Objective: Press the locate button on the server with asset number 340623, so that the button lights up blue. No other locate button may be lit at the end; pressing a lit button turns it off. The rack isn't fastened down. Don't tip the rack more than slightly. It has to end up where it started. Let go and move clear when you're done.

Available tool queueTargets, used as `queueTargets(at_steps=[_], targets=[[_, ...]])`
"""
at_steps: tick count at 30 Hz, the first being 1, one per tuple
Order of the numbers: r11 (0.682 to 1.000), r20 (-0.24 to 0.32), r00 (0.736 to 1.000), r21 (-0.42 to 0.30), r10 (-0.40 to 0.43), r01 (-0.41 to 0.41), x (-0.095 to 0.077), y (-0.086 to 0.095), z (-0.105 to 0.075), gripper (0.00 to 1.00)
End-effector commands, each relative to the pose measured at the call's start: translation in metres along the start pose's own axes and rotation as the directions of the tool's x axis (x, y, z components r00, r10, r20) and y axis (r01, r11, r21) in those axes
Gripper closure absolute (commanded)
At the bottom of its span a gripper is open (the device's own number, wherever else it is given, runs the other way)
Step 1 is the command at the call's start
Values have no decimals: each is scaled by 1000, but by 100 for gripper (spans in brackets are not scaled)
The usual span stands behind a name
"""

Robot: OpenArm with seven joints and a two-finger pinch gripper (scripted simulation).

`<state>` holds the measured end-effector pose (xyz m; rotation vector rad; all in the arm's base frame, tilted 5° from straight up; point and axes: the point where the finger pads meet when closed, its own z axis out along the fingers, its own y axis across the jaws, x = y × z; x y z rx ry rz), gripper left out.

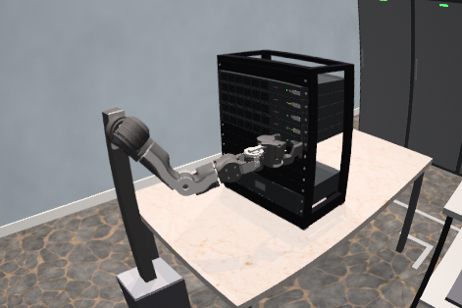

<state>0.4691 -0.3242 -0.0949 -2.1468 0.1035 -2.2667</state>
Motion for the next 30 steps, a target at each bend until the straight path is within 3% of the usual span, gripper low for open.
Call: queueTargets(at_steps=[1,13,30], targets=[[1000,-6,1000,-3,-3,3,2,1,1,40],[1000,-6,1000,-3,-3,3,2,1,-3,40],[1000,-6,1000,-3,-3,3,2,1,-37,40]])
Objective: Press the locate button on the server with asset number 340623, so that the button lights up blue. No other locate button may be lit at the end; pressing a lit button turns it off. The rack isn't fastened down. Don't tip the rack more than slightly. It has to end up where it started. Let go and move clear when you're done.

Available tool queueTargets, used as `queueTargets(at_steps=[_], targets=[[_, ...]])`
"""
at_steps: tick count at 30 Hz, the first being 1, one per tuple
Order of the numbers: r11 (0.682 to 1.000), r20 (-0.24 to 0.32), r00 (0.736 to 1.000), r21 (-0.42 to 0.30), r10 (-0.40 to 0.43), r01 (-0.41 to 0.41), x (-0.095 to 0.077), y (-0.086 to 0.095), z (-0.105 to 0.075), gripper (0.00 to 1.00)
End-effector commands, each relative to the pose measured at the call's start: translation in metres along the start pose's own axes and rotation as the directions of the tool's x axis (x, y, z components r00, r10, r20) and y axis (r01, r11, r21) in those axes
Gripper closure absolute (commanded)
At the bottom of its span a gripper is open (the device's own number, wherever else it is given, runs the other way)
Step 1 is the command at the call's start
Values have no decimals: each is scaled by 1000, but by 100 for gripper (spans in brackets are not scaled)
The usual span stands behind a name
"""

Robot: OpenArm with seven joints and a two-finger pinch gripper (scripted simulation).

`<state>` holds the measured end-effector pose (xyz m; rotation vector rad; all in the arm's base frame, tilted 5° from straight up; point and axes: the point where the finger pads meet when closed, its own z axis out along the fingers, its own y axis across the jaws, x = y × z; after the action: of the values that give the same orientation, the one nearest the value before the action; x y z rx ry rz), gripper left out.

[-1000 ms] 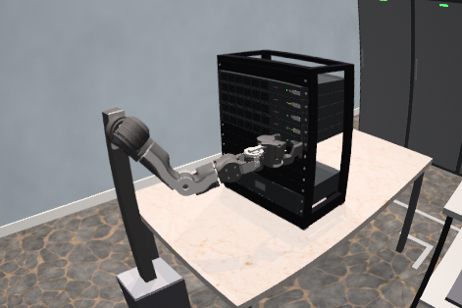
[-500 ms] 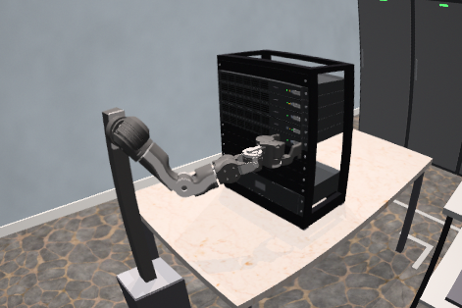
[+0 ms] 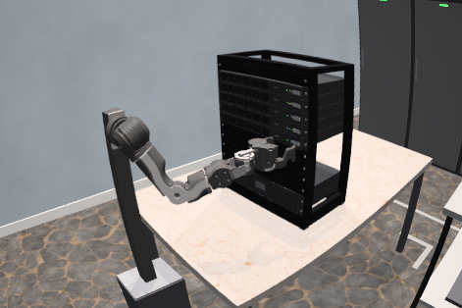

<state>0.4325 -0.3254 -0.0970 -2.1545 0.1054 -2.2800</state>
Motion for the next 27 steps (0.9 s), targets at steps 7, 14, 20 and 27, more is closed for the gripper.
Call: queueTargets(at_steps=[7,14,20,27], targets=[[1000,-3,1000,7,7,-7,2,-2,-12,40],[1000,-3,1000,7,7,-7,3,-2,-13,40],[1000,-3,1000,7,7,-7,9,-2,-13,40],[1000,-3,1000,7,7,-7,24,-2,-13,40]])
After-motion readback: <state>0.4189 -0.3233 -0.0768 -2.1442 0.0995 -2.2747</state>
